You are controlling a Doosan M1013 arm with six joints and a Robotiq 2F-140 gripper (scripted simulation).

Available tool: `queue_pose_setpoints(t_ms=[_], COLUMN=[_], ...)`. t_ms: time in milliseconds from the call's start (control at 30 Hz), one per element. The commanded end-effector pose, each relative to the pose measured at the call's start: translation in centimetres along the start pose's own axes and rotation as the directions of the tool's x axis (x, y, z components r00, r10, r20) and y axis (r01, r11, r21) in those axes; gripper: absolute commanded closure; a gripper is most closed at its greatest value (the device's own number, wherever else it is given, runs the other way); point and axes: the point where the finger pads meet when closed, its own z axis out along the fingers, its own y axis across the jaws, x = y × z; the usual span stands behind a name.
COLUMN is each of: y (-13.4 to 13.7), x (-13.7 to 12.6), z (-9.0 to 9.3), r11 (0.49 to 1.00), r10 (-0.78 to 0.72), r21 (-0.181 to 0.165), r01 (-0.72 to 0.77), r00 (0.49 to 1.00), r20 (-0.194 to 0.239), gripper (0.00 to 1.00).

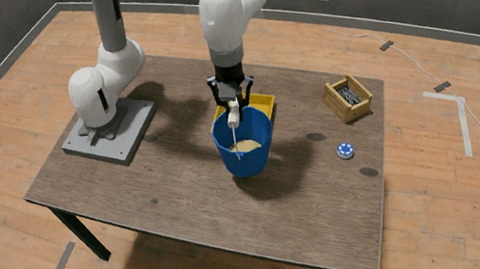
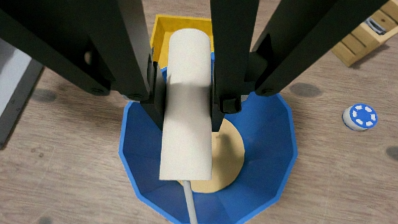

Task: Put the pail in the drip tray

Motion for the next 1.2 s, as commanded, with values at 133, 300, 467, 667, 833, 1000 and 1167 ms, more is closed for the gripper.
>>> queue_pose_setpoints(t_ms=[133, 300, 467, 667, 833, 1000, 1167], y=[0.2, 0.3, 0.5, 0.8, 0.9, 1.1, 1.3], x=[-2.1, -3.0, -4.6, -6.5, -7.8, -9.2, -10.8], z=[-0.1, -0.1, -0.1, -0.1, -0.1, -0.1, -0.1], r11=[1.000, 1.000, 1.000, 1.000, 1.000, 1.000, 1.000], r10=[0.000, 0.000, 0.000, 0.000, 0.000, 0.000, 0.000], r21=[0.002, 0.002, 0.002, 0.002, 0.002, 0.002, 0.002], r01=[0.000, 0.000, 0.000, 0.000, 0.000, 0.000, 0.000], r00=[1.000, 1.000, 1.000, 1.000, 1.000, 1.000, 1.000], r20=[0.000, 0.000, 0.000, 0.000, 0.000, 0.000, 0.000], gripper=[0.90, 0.90, 0.90, 0.90, 0.90, 0.90, 0.90])
